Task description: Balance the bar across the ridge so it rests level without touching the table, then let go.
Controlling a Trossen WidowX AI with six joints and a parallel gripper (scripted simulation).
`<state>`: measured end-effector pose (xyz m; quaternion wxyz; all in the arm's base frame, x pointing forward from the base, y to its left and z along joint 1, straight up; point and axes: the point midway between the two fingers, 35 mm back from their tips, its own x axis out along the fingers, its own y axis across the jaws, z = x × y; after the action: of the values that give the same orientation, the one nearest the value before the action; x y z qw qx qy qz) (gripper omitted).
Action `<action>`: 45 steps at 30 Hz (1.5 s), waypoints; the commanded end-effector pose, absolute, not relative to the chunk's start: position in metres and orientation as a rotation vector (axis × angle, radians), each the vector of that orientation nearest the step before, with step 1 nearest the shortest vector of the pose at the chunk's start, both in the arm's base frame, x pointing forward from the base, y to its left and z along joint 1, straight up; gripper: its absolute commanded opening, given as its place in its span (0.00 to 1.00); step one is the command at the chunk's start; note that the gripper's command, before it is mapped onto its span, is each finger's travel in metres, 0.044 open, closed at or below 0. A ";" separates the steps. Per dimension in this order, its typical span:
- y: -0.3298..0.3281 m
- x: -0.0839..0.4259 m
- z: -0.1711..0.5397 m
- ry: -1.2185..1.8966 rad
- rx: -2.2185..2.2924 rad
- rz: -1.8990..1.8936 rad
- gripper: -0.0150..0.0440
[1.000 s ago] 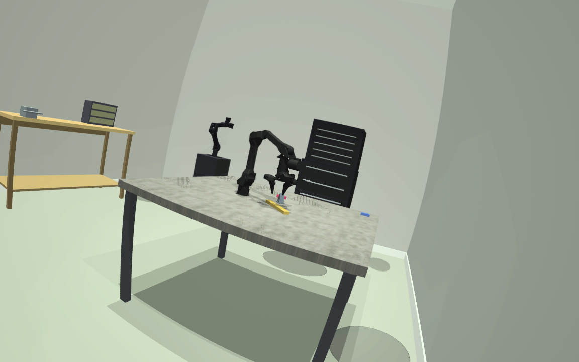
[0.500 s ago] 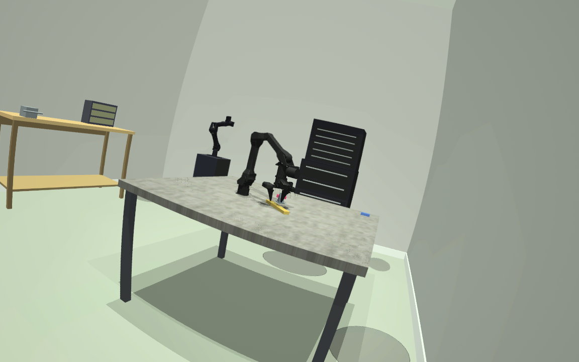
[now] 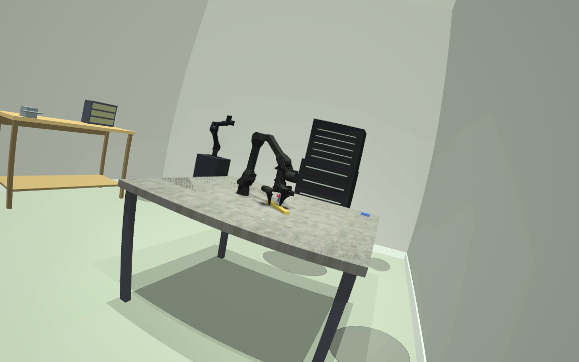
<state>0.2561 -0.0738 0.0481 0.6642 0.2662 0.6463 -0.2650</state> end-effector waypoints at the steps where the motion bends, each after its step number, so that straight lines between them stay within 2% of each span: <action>1: -0.074 0.256 0.047 1.459 0.599 -0.594 0.79; 8: -0.074 0.256 0.047 1.459 0.599 -0.594 0.79; 14: -0.074 0.256 0.047 1.460 0.601 -0.599 0.52; 20: -0.074 0.256 0.047 1.460 0.601 -0.599 0.45; 25: -0.074 0.258 0.056 1.459 0.601 -0.598 0.25; 45: -0.075 0.261 0.106 1.458 0.600 -0.596 0.25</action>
<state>0.2594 -0.0747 0.0968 0.6604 0.2659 0.6502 -0.2654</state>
